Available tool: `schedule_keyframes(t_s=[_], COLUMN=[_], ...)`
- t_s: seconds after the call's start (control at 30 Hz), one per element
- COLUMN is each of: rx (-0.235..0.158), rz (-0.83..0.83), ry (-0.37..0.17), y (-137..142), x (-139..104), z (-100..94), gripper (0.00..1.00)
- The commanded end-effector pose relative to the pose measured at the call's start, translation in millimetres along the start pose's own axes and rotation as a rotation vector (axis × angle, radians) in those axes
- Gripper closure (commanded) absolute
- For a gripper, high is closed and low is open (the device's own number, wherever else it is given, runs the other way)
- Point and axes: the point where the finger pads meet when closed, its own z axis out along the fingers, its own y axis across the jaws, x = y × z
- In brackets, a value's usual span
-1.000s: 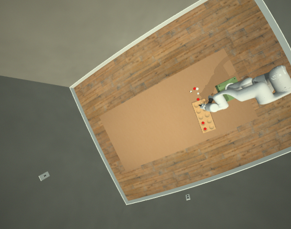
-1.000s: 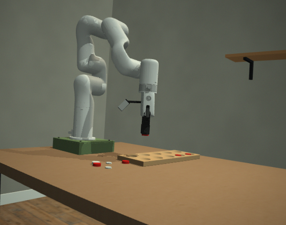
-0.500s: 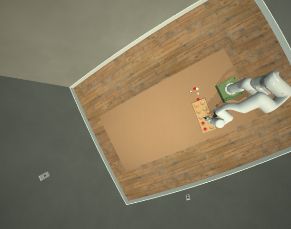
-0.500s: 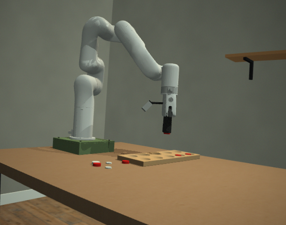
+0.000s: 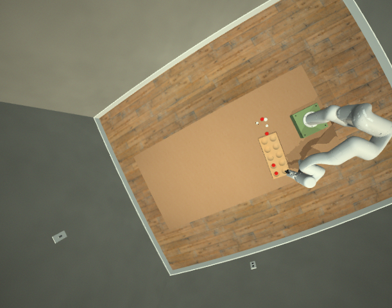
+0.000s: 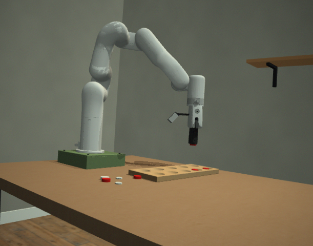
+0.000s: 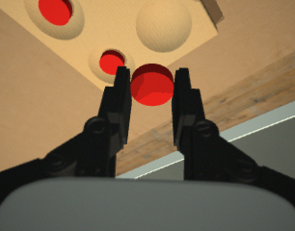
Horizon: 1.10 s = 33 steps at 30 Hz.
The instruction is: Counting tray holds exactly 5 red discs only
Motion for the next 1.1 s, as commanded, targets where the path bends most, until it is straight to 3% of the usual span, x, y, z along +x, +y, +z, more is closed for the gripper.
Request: schedule_keyframes(t_s=[0.0, 0.13, 0.27, 0.4, 1.07], rx=[0.0, 0.0, 0.0, 0.0, 0.0], rz=[0.004, 0.004, 0.004, 0.004, 0.004], ry=[-0.001, -0.001, -0.001, -0.001, -0.001], y=[6.9, 7.1, 8.1, 8.6, 9.0], x=[-6.1, -6.2, -6.2, -7.3, -7.1], z=[-0.5, 11.6, 52.8, 81.1, 98.5], gripper=[1.0, 1.0, 1.0, 1.0, 1.0])
